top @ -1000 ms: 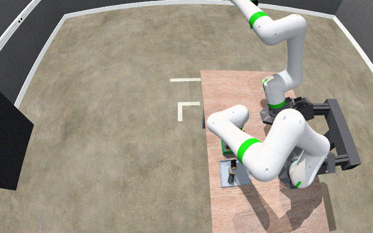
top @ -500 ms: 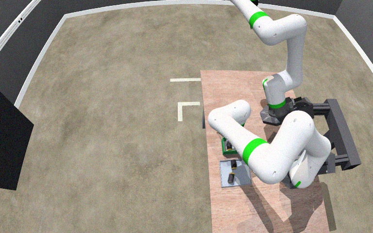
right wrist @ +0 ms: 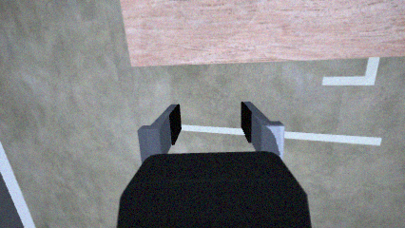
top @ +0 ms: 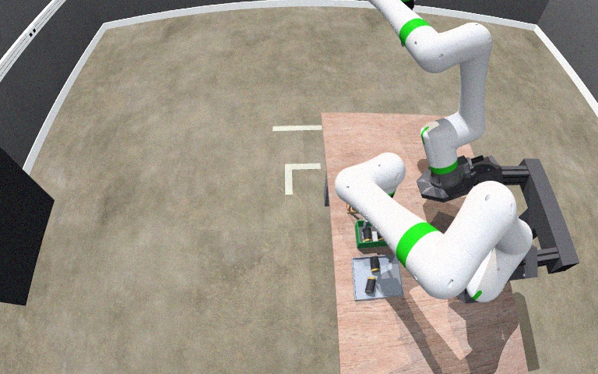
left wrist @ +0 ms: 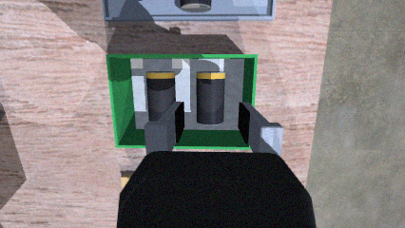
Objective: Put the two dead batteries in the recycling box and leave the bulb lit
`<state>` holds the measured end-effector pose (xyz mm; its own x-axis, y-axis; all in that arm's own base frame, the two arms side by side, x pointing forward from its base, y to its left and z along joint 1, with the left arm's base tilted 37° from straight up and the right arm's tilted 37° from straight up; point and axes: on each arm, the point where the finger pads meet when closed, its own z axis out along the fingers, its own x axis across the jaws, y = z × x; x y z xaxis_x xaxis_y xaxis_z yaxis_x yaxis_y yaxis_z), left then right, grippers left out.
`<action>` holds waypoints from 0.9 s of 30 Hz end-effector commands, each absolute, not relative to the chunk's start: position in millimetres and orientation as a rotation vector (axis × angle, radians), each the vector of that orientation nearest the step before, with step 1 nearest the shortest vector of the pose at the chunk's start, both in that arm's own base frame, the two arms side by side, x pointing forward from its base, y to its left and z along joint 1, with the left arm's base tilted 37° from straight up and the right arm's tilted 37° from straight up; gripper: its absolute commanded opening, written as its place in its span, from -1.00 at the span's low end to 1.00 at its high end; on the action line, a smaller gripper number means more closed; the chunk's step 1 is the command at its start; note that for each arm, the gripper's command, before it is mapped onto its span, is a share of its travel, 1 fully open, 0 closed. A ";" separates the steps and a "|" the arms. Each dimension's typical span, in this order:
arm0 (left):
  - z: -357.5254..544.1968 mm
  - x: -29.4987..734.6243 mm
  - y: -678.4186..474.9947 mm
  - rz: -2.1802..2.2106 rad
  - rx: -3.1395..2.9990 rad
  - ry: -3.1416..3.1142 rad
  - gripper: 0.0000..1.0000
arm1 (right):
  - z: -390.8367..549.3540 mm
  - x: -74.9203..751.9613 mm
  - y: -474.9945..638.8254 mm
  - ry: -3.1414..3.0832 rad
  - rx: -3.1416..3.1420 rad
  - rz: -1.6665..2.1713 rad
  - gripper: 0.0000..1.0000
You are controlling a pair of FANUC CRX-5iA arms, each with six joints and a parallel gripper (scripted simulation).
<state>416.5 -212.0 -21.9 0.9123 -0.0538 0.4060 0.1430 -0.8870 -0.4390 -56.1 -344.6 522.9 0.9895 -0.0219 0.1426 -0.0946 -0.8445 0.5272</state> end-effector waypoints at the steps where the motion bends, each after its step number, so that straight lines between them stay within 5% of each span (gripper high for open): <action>1: -21.2 416.4 -213.1 -0.572 -2.603 -0.064 0.81 | 523.8 -56.7 -344.3 -0.083 2.570 0.176 1.00; 27: 35.7 383.7 -169.6 -0.572 -2.603 -0.065 0.81 | 523.8 -56.7 -344.3 -0.083 2.570 0.176 1.00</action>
<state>390.3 -193.4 23.1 0.9125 -0.0531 0.4057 0.1447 -0.8856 -0.4414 -56.1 -344.6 522.9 0.9895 -0.0219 0.1426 -0.0946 -0.8445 0.5272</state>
